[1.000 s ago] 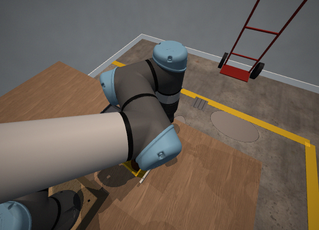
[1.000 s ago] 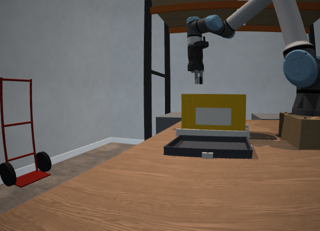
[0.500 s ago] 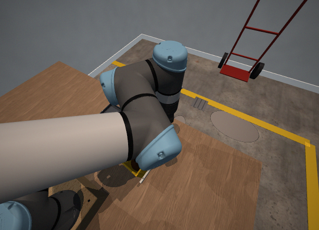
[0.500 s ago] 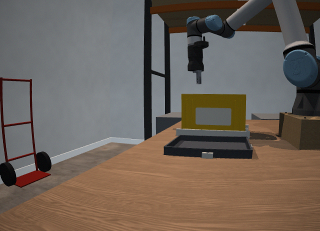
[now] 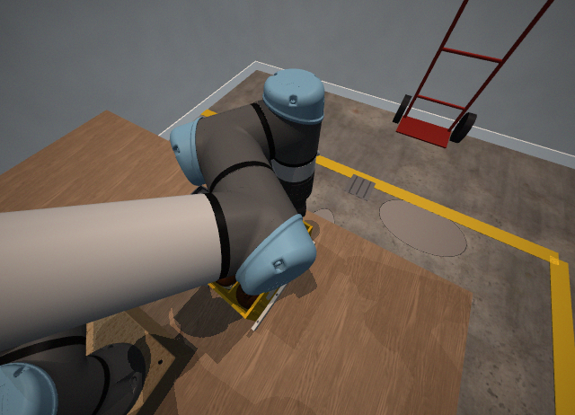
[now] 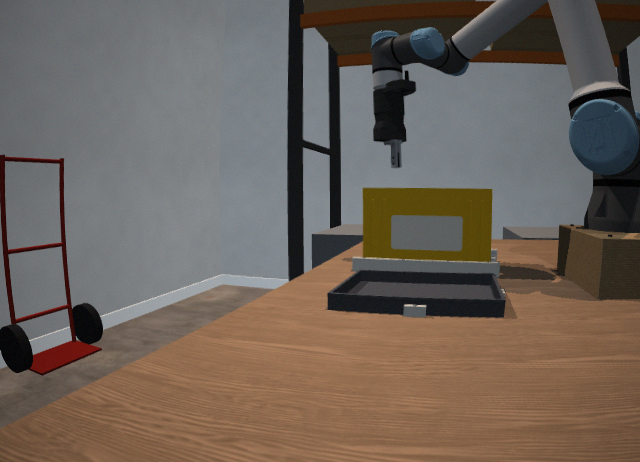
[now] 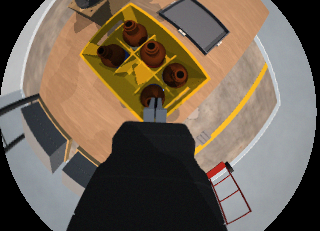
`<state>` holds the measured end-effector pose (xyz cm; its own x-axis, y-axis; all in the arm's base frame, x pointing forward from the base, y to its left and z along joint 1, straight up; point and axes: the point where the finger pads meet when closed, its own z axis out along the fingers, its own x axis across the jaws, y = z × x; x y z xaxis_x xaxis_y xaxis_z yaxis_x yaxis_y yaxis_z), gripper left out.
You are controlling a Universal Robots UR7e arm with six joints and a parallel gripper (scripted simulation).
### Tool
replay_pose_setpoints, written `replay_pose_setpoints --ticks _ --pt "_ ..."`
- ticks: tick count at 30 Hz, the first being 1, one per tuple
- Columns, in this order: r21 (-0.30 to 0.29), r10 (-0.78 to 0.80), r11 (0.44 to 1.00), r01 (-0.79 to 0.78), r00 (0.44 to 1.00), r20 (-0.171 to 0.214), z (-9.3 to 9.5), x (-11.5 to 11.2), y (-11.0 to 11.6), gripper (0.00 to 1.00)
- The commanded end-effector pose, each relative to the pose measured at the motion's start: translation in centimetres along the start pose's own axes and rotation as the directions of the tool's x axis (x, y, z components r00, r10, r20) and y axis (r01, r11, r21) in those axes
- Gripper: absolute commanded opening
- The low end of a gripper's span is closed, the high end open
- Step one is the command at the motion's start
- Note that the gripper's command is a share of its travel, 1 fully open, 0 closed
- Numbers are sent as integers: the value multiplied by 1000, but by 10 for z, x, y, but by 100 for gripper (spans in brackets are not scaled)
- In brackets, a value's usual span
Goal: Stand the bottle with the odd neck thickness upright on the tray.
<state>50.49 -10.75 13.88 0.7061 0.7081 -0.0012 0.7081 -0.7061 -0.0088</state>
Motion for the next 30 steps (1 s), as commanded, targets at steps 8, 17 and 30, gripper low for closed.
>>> replay_pose_setpoints --ticks 8,17,30 --pt "-2 0 1000 0 1000 0 -1 49 -54 0" --pt "-2 0 1000 0 1000 0 -1 49 -54 100" --pt "-2 0 1000 0 1000 0 -1 49 -54 100"
